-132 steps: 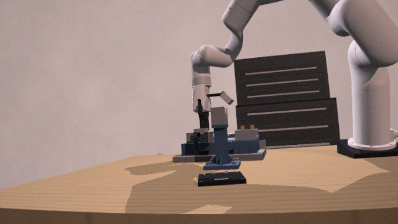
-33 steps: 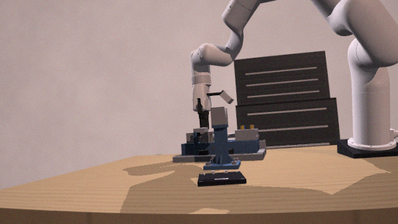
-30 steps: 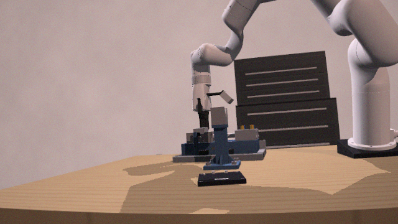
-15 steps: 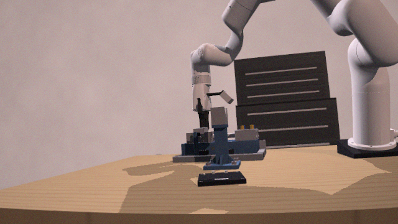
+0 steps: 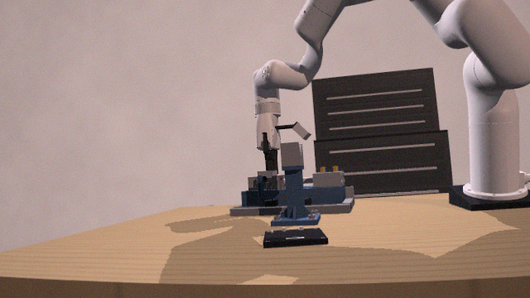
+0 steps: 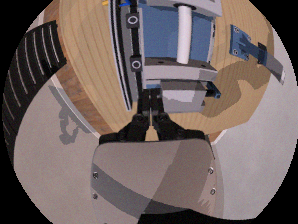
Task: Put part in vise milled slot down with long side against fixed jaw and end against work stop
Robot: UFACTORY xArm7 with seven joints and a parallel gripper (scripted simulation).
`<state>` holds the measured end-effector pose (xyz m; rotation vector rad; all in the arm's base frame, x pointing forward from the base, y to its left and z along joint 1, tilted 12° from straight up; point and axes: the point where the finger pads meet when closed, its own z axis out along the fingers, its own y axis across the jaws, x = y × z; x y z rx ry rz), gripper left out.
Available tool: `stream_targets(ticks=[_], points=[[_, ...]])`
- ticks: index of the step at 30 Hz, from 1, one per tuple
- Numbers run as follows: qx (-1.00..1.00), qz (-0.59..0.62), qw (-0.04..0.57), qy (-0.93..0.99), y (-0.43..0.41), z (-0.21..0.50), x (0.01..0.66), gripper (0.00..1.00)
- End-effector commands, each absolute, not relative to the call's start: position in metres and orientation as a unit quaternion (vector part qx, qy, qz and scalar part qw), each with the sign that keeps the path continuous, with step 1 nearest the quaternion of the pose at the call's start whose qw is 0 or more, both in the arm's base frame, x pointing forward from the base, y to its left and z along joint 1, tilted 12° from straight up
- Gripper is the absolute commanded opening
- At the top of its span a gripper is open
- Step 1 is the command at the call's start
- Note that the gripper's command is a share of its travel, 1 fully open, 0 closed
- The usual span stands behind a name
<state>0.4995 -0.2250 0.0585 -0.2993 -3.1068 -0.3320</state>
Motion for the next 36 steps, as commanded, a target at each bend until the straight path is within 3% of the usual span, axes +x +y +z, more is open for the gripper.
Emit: stream_targets(ticks=[1, 36], points=[[-0.100, -0.101, -0.002, -0.990, -0.237, 0.061, 0.498, 0.00], [-0.100, -0.101, -0.002, -0.990, -0.251, 0.081, 0.496, 0.00]])
